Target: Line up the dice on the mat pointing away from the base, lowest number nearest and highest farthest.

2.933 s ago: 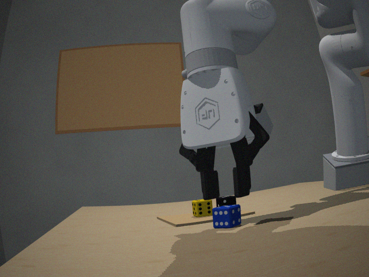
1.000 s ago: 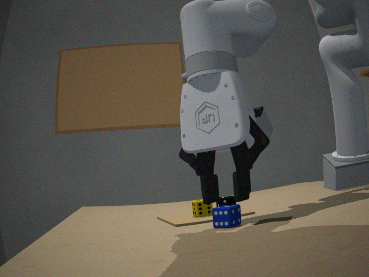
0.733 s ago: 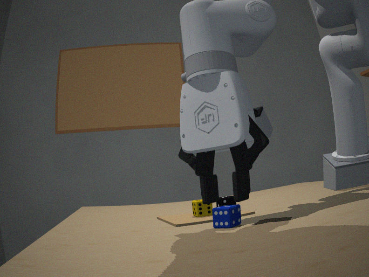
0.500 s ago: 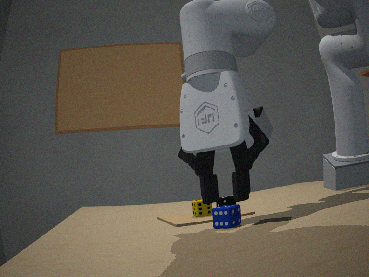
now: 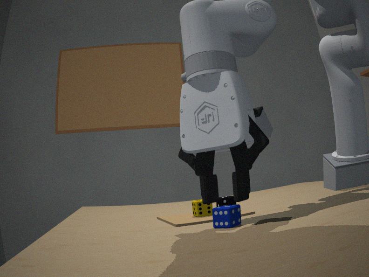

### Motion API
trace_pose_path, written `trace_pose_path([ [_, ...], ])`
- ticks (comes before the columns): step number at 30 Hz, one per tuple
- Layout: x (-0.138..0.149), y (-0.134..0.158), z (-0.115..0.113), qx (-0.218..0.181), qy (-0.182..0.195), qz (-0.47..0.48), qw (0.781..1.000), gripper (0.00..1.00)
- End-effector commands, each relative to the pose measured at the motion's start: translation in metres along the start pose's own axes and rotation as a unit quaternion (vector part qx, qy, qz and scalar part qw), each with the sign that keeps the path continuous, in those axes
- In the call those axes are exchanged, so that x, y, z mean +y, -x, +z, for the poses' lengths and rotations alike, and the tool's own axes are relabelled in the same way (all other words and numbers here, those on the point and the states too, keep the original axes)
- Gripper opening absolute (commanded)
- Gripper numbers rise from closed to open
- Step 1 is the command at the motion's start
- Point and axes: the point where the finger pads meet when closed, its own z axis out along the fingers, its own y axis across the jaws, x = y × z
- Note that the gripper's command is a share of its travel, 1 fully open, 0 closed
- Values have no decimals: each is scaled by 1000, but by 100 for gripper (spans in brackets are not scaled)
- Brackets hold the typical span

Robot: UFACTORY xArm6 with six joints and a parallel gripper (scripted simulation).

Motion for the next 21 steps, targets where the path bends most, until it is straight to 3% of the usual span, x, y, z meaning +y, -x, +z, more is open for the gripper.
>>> trace_pose_path([
  [1, -1, 1, -1, -2, -1, 0, 1000, 47],
  [21, -1, 1, 6, -2, -1, 0, 1000, 47],
])
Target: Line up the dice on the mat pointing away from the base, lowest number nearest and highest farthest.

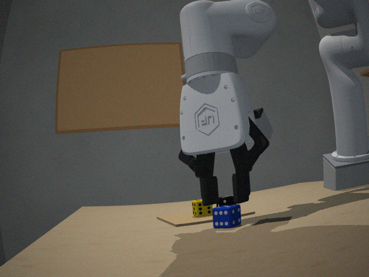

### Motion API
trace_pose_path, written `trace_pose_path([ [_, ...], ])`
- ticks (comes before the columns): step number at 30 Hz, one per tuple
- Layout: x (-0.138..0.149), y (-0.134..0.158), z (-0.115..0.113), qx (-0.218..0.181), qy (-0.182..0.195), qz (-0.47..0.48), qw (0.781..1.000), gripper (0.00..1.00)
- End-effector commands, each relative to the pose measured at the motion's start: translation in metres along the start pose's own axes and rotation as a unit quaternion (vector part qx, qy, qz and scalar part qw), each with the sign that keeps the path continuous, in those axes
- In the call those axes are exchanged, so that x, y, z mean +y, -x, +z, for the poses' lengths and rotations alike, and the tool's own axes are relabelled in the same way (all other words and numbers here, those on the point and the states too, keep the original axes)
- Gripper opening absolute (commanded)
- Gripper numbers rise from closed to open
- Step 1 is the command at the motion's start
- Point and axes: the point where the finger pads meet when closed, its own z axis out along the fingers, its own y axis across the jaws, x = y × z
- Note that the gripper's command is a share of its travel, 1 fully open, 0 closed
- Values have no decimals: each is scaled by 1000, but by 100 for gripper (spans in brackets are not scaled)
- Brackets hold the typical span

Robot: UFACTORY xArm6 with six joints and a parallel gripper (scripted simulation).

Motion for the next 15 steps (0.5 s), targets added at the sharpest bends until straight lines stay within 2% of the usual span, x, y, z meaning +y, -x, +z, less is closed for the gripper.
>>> trace_pose_path([
  [1, 0, 1, 6, -1, -1, 0, 1000, 47],
  [15, 0, 1, 28, -1, -1, 0, 1000, 47],
])
